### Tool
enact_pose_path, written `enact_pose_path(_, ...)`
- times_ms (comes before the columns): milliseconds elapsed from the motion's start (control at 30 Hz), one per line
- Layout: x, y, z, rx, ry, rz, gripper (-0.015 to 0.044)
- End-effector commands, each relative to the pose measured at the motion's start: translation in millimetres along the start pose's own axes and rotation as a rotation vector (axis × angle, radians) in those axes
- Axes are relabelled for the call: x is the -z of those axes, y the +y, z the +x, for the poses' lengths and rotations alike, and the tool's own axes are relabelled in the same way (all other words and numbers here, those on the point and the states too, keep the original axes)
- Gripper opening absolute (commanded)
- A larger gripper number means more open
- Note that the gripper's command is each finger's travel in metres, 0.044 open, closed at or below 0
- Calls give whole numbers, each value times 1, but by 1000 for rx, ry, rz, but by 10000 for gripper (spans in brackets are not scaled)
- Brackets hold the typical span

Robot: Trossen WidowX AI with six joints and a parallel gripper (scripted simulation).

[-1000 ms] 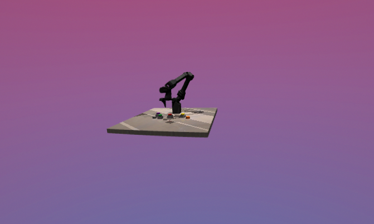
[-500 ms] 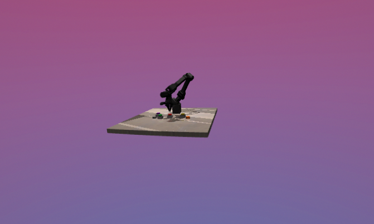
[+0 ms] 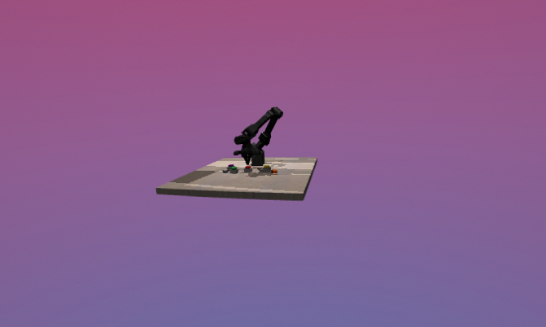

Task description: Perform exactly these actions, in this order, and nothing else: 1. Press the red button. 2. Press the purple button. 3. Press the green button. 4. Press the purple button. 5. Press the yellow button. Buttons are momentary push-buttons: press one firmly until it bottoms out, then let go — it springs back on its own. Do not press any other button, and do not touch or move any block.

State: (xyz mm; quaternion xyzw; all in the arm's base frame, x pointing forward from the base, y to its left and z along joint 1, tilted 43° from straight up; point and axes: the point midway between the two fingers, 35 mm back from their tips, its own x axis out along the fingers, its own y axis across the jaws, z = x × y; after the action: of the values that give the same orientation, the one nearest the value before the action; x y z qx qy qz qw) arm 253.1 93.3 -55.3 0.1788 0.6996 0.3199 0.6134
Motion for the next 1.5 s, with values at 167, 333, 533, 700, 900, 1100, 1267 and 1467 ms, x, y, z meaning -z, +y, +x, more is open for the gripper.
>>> enact_pose_path(167,2,1,14,-6,3,7,20)
enact_pose_path(333,2,1,20,-7,3,7,20)
enact_pose_path(533,2,1,20,-7,3,7,20)
enact_pose_path(700,2,1,20,-7,3,7,20)
enact_pose_path(900,2,1,20,-7,3,7,20)
enact_pose_path(1100,2,0,-14,-5,3,7,20)
enact_pose_path(1267,0,-1,-52,-1,3,7,20)
enact_pose_path(1467,2,-2,-76,-1,3,7,20)
